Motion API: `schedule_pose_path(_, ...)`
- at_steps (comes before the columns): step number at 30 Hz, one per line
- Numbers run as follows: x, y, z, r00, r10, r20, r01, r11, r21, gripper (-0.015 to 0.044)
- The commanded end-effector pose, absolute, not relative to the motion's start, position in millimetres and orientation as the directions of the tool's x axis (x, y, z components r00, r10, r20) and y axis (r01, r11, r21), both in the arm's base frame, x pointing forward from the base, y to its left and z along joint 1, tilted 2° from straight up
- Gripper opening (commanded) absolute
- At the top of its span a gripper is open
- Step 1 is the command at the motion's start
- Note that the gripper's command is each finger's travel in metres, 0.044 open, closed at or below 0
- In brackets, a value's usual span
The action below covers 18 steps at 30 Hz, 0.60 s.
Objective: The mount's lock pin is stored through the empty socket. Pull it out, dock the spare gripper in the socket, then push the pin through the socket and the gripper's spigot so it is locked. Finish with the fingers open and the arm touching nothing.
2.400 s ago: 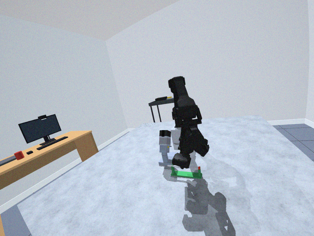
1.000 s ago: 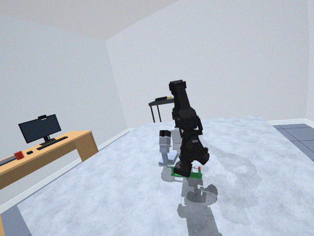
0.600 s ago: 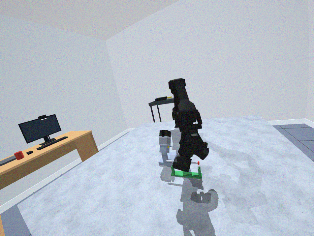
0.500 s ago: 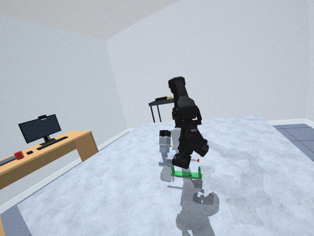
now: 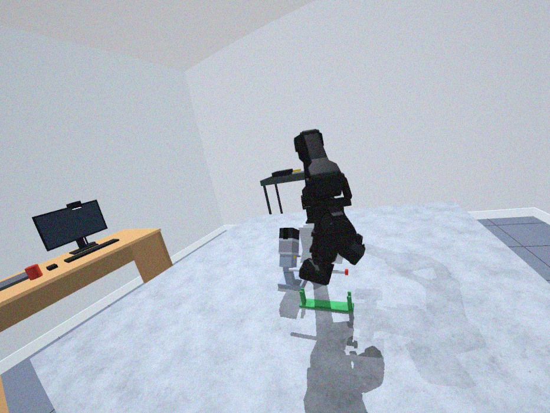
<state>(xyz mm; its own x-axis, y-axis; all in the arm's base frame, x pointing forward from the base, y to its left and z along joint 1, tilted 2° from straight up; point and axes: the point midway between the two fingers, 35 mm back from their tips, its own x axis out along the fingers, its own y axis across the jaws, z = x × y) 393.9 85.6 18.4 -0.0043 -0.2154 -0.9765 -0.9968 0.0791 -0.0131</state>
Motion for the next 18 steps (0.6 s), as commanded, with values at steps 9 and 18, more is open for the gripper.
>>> schedule_pose_path(9, 382.6, 86.4, 22.7, -0.007, -0.215, -0.977, -0.996, 0.092, -0.013, 0.0)
schedule_pose_path(18, 358.6, 88.1, 30.0, -0.009, -0.213, -0.977, -0.995, 0.095, -0.011, 0.0)
